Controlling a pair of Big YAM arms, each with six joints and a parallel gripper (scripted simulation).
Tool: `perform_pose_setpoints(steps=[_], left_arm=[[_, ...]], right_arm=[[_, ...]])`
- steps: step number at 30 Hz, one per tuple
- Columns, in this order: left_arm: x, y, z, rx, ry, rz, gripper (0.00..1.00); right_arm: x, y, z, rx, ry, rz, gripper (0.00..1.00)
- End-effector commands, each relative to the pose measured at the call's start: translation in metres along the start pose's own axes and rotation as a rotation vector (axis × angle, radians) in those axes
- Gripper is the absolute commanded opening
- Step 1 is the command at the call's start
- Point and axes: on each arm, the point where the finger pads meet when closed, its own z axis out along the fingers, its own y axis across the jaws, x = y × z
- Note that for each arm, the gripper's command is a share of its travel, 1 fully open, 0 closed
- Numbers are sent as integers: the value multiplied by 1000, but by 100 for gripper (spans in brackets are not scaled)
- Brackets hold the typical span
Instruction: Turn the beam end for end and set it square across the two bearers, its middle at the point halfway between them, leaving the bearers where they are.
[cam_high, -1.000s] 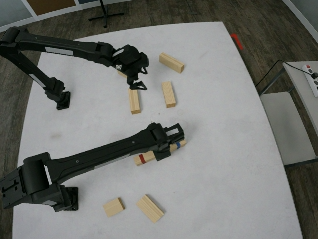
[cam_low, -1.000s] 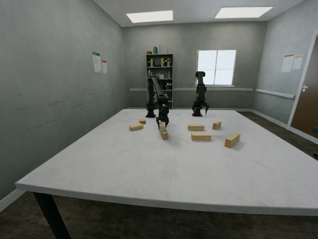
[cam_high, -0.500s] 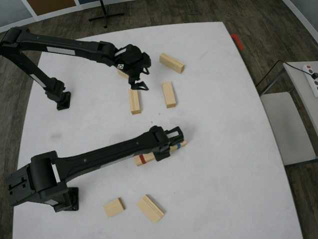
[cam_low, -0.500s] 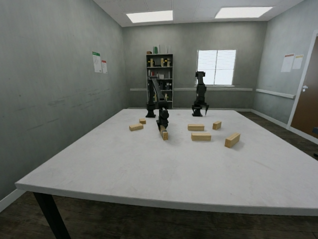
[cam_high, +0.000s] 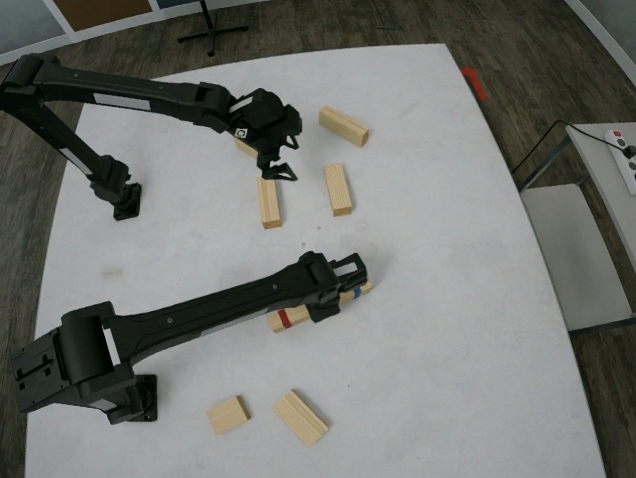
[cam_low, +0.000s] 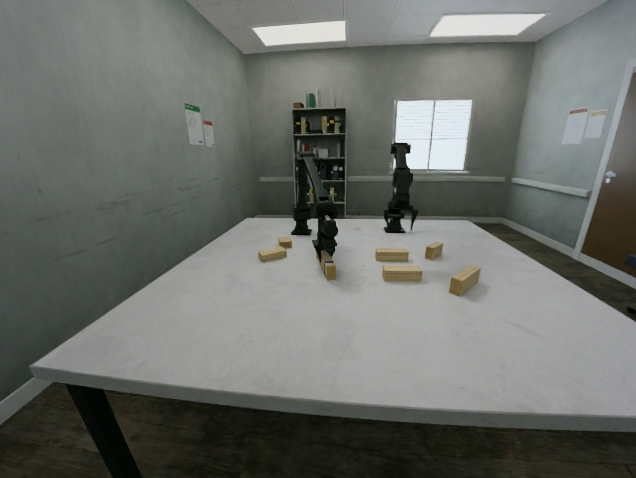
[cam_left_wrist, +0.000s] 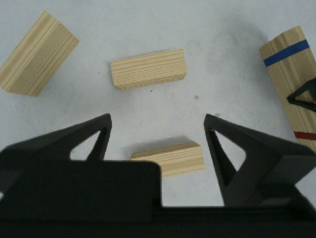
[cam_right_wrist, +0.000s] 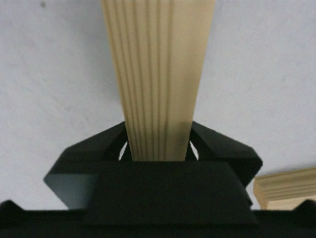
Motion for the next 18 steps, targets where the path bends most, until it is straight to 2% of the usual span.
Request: perform_pose_setpoints(steps=[1,4,8,12,14,18], left_arm=[[-27,-4,-4,5,-33,14,100],[-27,-4,-4,5,-33,14,100],[-27,-4,-4,5,-33,14,100],[-40,-15,-41,18,-87,29,100],[-40,-15,-41,18,-87,29,100],[-35,-36,-98,47,-127,60,100]], right_arm=[[-19,2,-74,-5,-91,11,33],[-17,2,-89,-5,-92,10,33],[-9,1,-80,-3,-70,10,33],[-3,13,-82,0,-80,-115,33],[-3,13,-82,0,-80,-115,33],[32,31,-79,6,-54,-308,33]])
